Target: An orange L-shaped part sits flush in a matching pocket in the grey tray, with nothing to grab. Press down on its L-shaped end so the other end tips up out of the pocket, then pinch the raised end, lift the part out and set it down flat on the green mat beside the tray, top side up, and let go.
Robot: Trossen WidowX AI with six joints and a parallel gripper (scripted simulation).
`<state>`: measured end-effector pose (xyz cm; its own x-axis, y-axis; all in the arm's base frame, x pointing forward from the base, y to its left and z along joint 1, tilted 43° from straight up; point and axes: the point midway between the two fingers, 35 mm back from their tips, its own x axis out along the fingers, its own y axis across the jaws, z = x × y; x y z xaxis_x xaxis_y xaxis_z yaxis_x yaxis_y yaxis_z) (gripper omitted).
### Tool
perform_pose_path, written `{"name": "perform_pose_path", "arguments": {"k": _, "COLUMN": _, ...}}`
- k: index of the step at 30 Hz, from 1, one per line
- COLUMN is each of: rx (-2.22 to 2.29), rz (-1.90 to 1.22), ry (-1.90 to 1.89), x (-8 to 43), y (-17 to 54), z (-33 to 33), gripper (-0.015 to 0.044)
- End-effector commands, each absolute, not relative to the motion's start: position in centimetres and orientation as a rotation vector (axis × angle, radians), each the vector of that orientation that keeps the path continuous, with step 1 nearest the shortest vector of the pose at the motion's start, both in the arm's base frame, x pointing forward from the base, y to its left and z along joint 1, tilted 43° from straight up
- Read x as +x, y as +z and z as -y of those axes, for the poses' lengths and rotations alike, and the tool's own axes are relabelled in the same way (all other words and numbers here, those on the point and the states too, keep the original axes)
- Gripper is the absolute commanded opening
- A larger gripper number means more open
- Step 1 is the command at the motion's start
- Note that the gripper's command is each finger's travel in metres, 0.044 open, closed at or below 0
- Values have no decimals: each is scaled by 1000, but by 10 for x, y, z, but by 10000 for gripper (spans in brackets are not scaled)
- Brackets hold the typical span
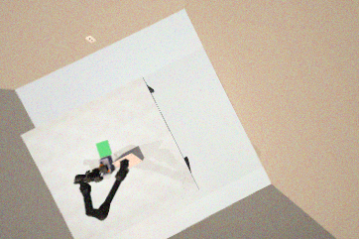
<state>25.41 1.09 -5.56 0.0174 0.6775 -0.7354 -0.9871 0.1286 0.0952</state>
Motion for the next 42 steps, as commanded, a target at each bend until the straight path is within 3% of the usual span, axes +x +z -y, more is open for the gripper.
{"name": "perform_pose_path", "arguments": {"k": 1, "rx": -531, "rz": -743, "ry": 1388, "x": 255, "y": -50, "z": -6, "gripper": 0}}
{"name": "perform_pose_path", "arguments": {"k": 42, "rx": -531, "rz": -746, "ry": 1387, "x": 254, "y": -2, "z": 39, "gripper": 0}}
